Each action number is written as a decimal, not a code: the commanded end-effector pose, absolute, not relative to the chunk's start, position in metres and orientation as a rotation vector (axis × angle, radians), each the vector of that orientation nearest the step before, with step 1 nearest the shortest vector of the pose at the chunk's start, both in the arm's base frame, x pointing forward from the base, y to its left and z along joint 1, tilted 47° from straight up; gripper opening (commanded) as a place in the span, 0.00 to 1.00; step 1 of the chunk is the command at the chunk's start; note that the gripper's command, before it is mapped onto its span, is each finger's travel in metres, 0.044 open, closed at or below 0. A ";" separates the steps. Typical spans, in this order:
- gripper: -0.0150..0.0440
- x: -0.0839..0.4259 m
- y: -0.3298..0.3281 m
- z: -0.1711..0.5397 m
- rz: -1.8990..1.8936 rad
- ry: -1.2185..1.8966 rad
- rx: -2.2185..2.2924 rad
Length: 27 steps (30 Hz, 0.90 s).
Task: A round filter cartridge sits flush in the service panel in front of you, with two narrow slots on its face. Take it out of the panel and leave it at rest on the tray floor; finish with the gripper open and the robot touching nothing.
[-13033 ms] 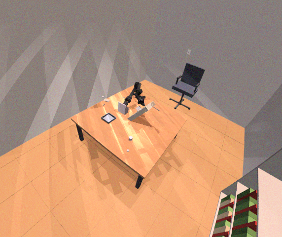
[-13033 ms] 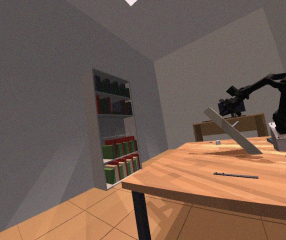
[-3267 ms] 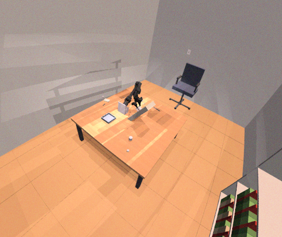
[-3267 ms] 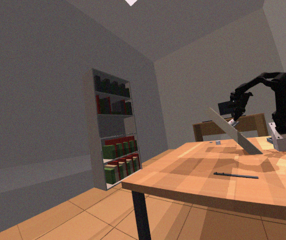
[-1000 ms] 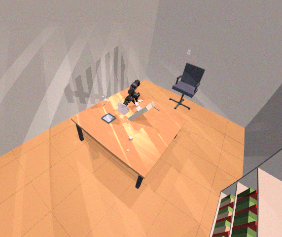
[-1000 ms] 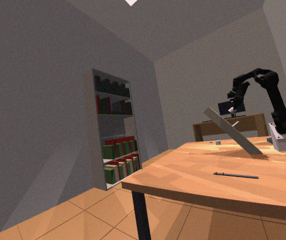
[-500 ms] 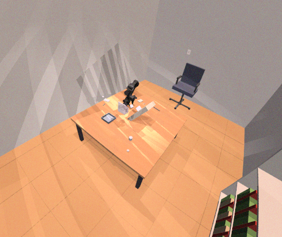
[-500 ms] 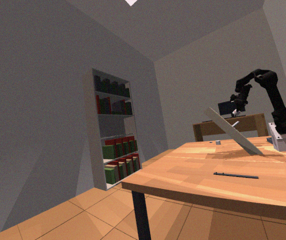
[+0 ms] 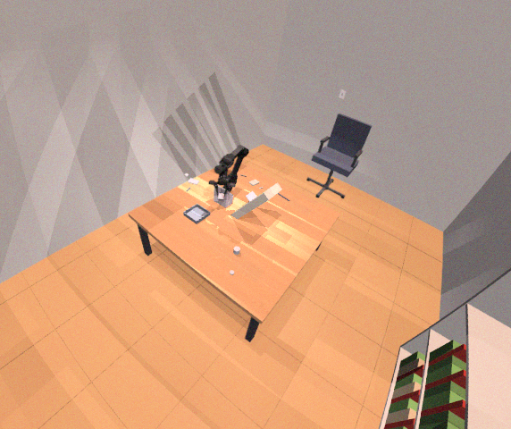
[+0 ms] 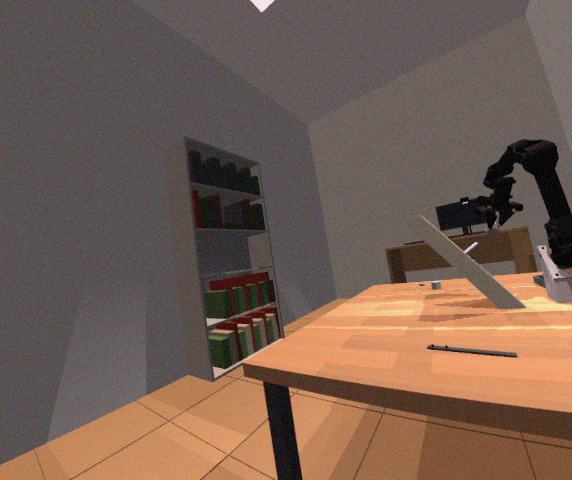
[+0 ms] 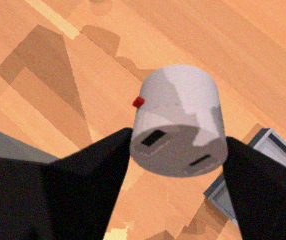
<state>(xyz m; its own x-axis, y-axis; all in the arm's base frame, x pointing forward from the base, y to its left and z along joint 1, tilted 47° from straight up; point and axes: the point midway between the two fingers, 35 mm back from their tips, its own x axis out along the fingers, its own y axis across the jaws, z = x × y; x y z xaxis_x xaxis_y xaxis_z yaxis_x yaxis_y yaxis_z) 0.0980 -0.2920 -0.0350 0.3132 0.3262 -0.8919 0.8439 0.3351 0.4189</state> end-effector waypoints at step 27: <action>0.25 -0.031 -0.244 -0.140 -1.109 1.334 1.473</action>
